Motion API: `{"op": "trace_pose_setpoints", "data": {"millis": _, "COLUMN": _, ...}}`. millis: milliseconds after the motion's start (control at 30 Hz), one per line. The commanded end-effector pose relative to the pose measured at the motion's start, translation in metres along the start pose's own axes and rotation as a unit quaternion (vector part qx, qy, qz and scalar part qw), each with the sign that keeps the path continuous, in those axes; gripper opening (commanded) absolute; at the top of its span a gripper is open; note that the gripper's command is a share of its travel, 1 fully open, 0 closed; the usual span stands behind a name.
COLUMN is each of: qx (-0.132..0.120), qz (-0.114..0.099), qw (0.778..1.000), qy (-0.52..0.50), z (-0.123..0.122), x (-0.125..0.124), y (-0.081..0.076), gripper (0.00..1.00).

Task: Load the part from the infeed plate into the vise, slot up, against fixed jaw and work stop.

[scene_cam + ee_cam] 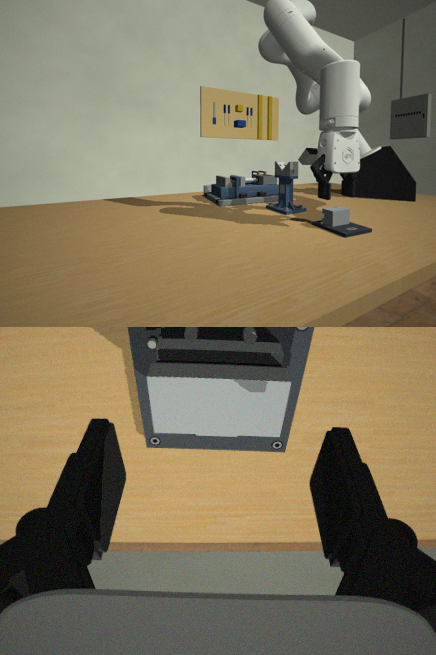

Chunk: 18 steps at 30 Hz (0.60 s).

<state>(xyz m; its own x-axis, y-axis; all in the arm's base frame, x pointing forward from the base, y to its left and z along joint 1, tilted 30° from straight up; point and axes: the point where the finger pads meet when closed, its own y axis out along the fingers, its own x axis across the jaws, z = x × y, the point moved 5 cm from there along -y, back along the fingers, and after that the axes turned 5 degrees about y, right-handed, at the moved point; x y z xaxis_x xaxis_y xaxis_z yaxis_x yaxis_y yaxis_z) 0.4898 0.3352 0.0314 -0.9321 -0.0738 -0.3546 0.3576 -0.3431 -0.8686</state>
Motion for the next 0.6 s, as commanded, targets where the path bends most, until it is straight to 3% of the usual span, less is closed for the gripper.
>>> {"op": "trace_pose_setpoints", "data": {"millis": 0, "qx": -0.001, "qz": 0.001, "qw": 1.000, "qy": 0.000, "z": -0.001, "x": -0.001, "y": 0.009, "gripper": 0.89}}
{"op": "trace_pose_setpoints", "data": {"millis": 567, "qx": -0.001, "qz": 0.001, "qw": 1.000, "qy": 0.000, "z": -0.001, "x": -0.001, "y": 0.032, "gripper": 0.89}}
